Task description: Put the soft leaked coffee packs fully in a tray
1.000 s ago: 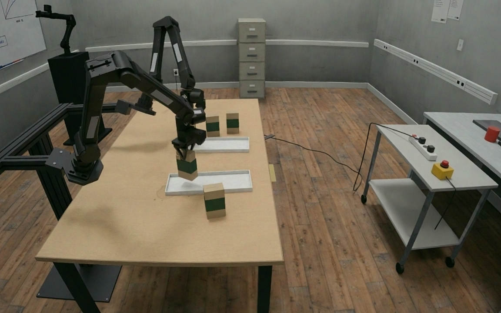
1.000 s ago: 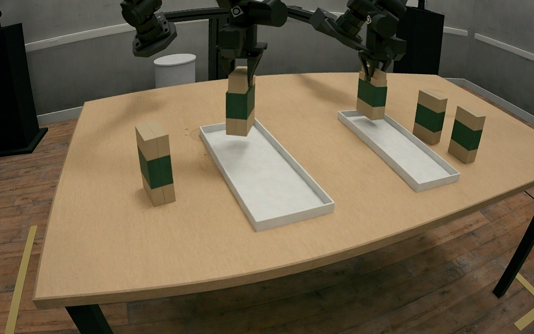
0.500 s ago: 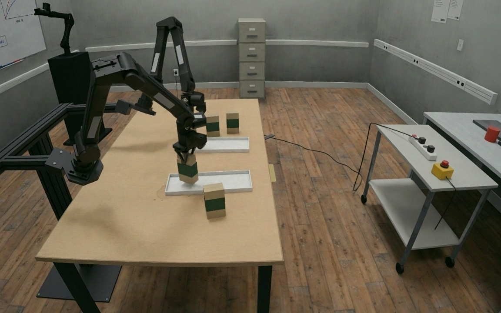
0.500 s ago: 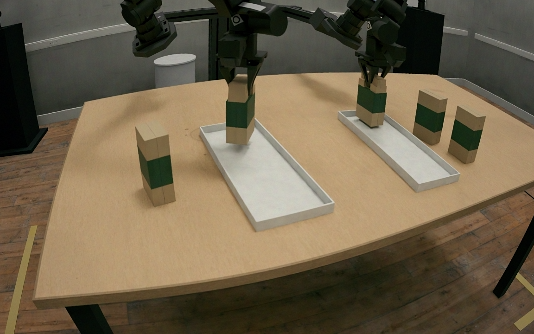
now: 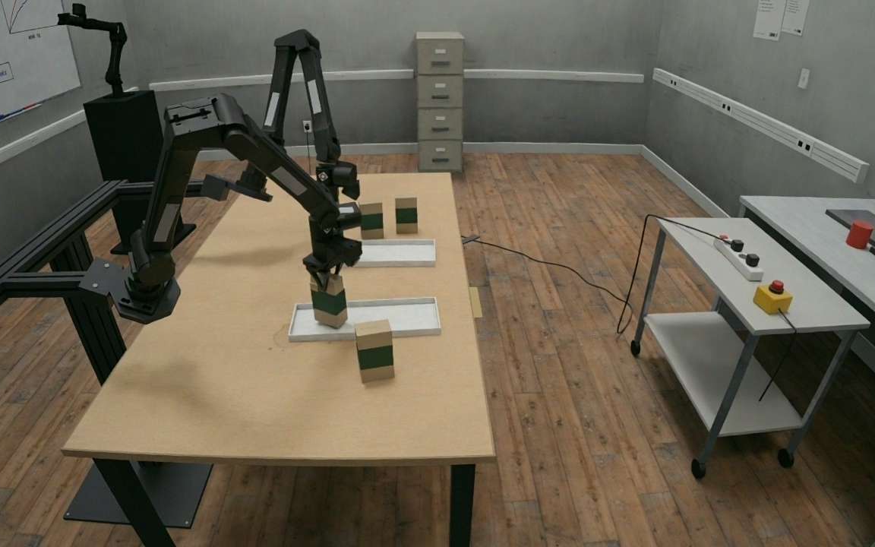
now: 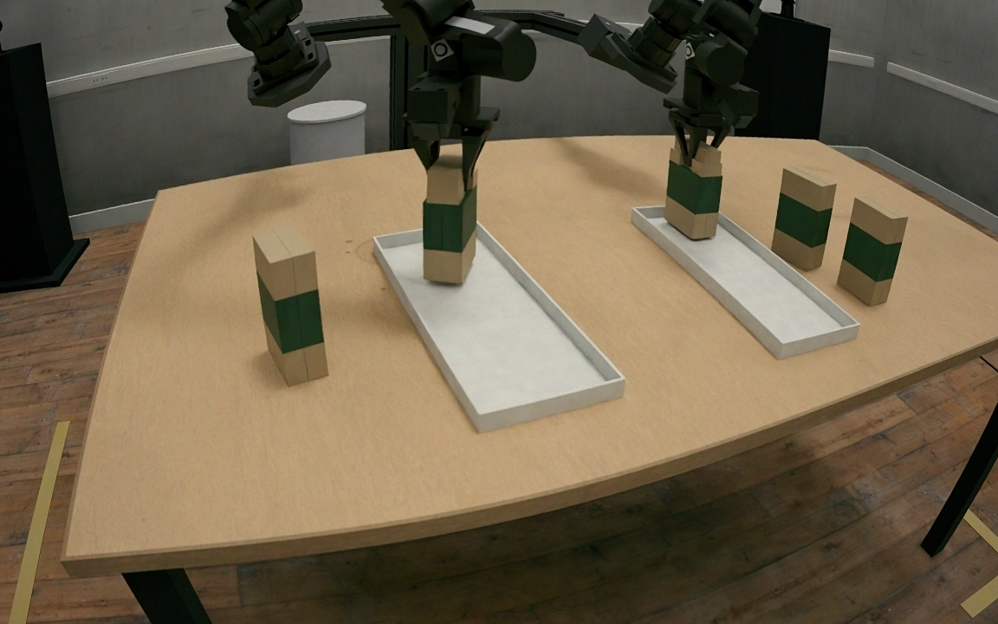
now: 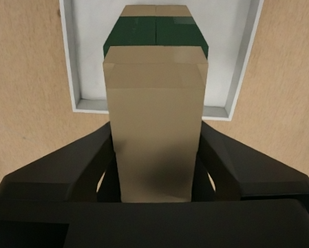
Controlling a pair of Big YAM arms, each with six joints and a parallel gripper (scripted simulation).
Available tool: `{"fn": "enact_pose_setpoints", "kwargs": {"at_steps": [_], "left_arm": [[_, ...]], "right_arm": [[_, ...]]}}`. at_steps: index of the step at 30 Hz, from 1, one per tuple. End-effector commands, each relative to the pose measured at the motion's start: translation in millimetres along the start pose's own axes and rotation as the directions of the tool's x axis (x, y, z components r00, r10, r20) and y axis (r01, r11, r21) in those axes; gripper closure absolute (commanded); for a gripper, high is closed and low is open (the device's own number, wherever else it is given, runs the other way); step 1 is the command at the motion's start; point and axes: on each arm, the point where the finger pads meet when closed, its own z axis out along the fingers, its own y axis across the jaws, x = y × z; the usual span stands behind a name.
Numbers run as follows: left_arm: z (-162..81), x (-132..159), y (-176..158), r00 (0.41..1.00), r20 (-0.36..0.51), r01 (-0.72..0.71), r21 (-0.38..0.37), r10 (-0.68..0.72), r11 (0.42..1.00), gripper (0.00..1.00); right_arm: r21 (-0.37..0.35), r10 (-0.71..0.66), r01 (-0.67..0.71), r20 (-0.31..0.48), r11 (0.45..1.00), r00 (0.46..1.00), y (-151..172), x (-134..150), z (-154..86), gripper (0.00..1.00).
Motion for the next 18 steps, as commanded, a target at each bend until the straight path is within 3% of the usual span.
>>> {"fn": "enact_pose_setpoints", "kwargs": {"at_steps": [1,3,18], "left_arm": [[5.2,-1.8,2.3,1.000,-0.001,0.002,-0.001,-0.002,1.000,0.78],[4.8,-2.3,2.6,1.000,0.002,0.004,0.000,-0.004,1.000,0.78],[4.4,-7.3,-0.9,1.000,0.014,0.006,0.006,-0.006,1.000,0.78]], "right_arm": [[-0.006,0.004,-0.004,0.003,1.000,1.000,3.3,-5.5,6.4,0.78],[-0.028,-0.020,0.021,0.011,0.999,1.000,12.3,2.2,-2.3,0.78],[-0.018,0.004,-0.004,0.009,1.000,1.000,4.5,-5.5,4.8,0.78]]}}
